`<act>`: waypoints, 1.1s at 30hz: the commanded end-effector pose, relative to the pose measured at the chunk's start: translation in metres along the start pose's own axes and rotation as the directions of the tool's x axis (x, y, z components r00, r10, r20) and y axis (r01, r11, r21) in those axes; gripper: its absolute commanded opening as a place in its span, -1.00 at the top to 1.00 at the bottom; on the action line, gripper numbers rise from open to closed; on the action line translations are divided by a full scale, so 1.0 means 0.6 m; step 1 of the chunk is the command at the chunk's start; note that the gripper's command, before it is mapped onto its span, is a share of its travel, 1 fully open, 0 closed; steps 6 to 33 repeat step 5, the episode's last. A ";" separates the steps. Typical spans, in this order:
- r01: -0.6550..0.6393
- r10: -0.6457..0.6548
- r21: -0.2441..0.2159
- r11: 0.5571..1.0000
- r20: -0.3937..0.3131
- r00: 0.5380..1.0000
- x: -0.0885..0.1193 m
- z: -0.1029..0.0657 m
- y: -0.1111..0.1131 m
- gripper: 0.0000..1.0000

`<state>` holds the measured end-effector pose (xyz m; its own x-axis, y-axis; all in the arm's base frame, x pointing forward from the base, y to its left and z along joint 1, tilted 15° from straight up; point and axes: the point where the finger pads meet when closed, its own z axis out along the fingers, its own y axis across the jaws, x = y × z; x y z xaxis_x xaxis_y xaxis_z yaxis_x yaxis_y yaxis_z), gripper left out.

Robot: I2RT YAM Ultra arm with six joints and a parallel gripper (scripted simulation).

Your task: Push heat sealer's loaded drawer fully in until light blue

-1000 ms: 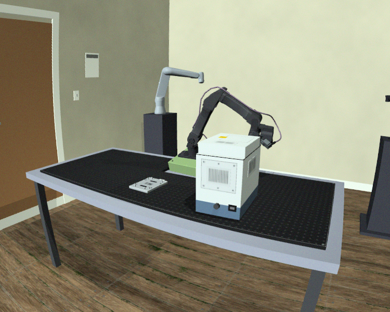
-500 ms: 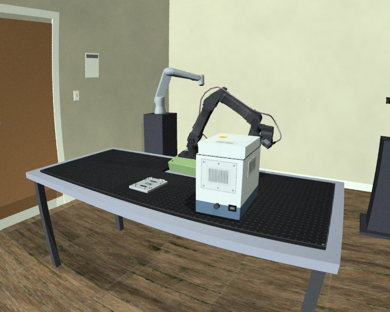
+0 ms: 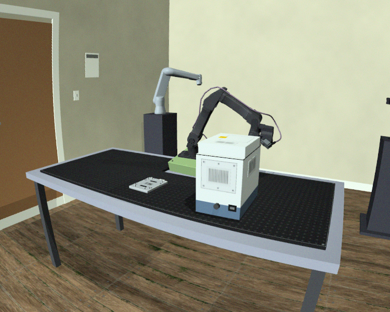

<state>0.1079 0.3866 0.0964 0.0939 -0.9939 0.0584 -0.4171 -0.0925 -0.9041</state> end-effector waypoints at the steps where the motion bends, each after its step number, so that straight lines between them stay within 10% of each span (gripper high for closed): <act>1: -0.030 0.030 0.008 1.000 0.024 0.999 -0.015 -0.014 -0.010 0.40; 33: -0.030 0.030 0.008 1.000 0.024 0.999 -0.015 -0.014 -0.010 0.40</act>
